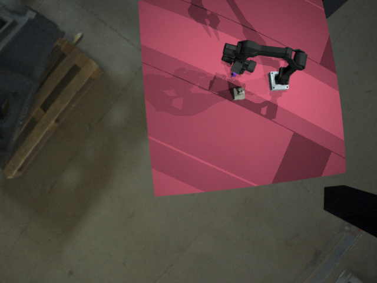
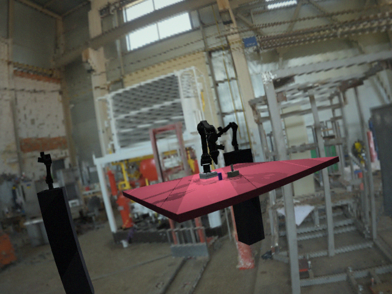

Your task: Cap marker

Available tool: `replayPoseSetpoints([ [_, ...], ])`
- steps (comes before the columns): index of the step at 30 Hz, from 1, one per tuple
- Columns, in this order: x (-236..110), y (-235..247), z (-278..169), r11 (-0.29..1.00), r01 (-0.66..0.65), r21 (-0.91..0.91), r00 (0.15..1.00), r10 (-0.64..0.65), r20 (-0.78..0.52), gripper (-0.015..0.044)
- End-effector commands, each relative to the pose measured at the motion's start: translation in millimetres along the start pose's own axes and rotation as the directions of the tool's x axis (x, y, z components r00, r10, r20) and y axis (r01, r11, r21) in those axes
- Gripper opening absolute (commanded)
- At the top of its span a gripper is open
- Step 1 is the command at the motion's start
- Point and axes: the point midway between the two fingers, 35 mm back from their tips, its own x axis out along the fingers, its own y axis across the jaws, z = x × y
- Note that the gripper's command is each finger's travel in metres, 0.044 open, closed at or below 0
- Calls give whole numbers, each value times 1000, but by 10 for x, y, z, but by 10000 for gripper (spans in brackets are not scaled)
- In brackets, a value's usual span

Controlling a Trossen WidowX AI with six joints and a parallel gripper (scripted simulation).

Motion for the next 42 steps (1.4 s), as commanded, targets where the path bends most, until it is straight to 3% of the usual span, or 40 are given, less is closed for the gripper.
replayPoseSetpoints([
  [1, 0, 172, 167, 1000, -14, -16, 999, 13, -38, 252],
  [5, 18, 171, 113, 1000, -14, -16, 999, 13, -38, 252],
  [9, 329, 175, 101, 1000, -14, -16, 999, 13, -38, 252],
  [16, 487, 165, 95, 1000, -14, -16, 999, 13, -38, 252],
  [42, 861, 155, 83, 1000, -14, -16, 999, 13, -38, 252],
])
